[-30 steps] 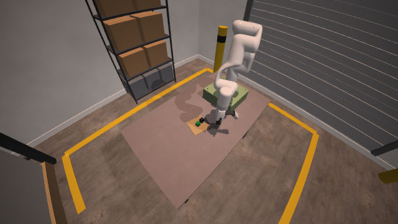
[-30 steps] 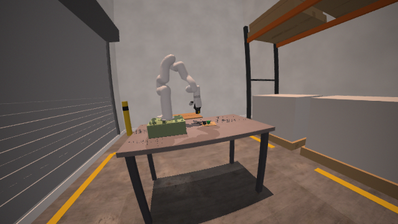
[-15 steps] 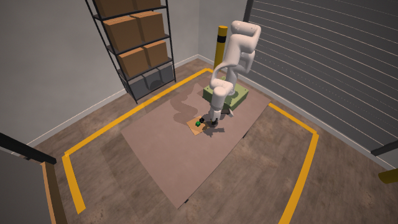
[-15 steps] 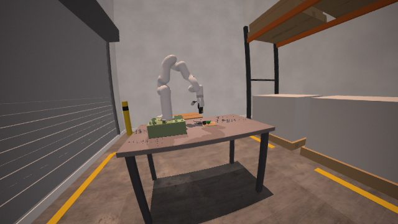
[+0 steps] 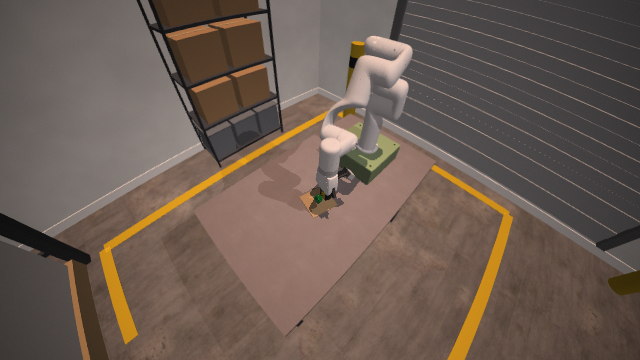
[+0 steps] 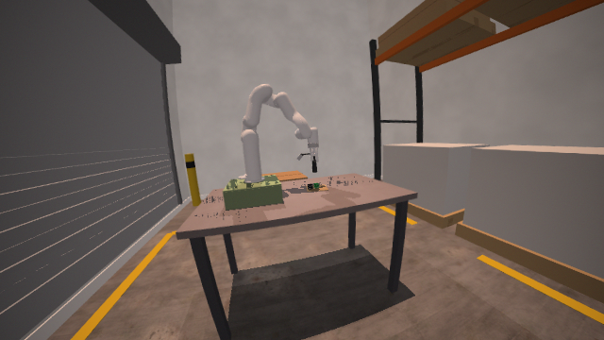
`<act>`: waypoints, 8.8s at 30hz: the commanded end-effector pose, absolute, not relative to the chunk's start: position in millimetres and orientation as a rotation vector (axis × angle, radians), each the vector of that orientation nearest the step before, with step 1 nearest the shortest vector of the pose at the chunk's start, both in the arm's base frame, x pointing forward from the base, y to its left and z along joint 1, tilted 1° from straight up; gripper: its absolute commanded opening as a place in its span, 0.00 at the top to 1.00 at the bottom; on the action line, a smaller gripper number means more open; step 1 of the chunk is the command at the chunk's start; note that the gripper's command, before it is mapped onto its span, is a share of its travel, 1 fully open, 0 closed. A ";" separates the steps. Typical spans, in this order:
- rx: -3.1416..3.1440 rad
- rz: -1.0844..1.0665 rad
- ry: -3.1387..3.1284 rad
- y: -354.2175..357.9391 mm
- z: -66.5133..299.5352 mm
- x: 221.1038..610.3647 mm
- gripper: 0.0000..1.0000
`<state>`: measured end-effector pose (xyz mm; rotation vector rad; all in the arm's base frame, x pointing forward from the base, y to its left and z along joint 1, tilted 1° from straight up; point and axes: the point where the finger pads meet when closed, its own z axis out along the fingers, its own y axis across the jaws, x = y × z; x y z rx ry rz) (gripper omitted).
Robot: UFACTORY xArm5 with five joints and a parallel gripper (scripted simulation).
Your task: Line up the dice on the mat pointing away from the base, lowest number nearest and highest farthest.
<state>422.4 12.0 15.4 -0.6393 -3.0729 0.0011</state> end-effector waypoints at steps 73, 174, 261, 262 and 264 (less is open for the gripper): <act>-0.143 -0.001 -3.128 -41.2 -79.9 450.7 0.73; -0.143 -0.001 -3.128 -41.2 -79.9 450.7 0.73; -0.143 -0.001 -3.128 -41.3 -83.4 450.6 0.73; -0.143 -0.001 -3.128 -41.3 -83.4 450.6 0.73; -0.143 -0.001 -3.128 -41.3 -83.4 450.6 0.73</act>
